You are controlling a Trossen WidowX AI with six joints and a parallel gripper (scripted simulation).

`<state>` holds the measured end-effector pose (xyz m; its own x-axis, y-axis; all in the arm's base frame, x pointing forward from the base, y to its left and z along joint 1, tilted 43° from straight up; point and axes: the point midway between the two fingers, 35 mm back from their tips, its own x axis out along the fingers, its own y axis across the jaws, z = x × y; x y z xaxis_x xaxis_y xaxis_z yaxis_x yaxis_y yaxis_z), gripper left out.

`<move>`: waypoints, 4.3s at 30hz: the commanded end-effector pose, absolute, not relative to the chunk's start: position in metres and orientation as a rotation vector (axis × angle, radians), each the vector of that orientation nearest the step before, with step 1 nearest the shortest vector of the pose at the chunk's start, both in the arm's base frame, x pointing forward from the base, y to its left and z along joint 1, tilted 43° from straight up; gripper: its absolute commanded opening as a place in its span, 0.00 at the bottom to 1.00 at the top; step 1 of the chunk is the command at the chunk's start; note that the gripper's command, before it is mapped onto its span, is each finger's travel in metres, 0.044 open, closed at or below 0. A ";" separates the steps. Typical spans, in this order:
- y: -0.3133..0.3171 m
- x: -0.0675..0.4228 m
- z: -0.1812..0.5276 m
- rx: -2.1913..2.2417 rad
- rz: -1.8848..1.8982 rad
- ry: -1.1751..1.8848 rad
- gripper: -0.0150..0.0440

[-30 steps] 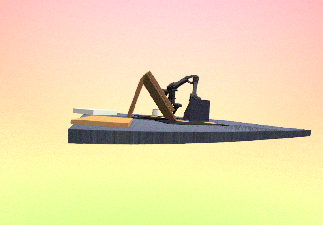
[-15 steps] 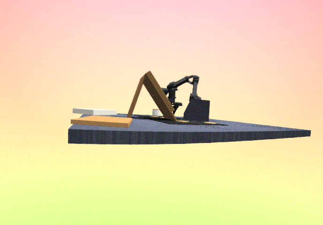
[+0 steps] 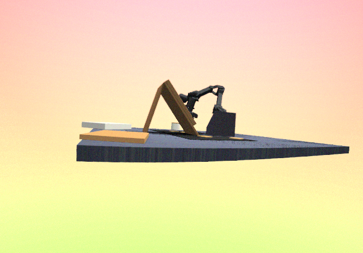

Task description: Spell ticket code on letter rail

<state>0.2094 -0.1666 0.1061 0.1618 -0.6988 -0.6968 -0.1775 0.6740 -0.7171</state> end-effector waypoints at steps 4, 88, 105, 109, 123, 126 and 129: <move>-0.154 0.249 0.123 -0.755 -0.470 1.137 0.25; -0.102 0.314 0.154 -0.655 -0.469 0.682 0.25; -0.096 0.316 0.148 -0.655 -0.469 0.682 0.25; -0.095 0.316 0.146 -0.655 -0.469 0.682 0.25; -0.090 0.318 0.141 -0.654 -0.469 0.682 0.25; -0.089 0.318 0.140 -0.654 -0.469 0.682 0.25; -0.088 0.318 0.139 -0.654 -0.469 0.682 0.25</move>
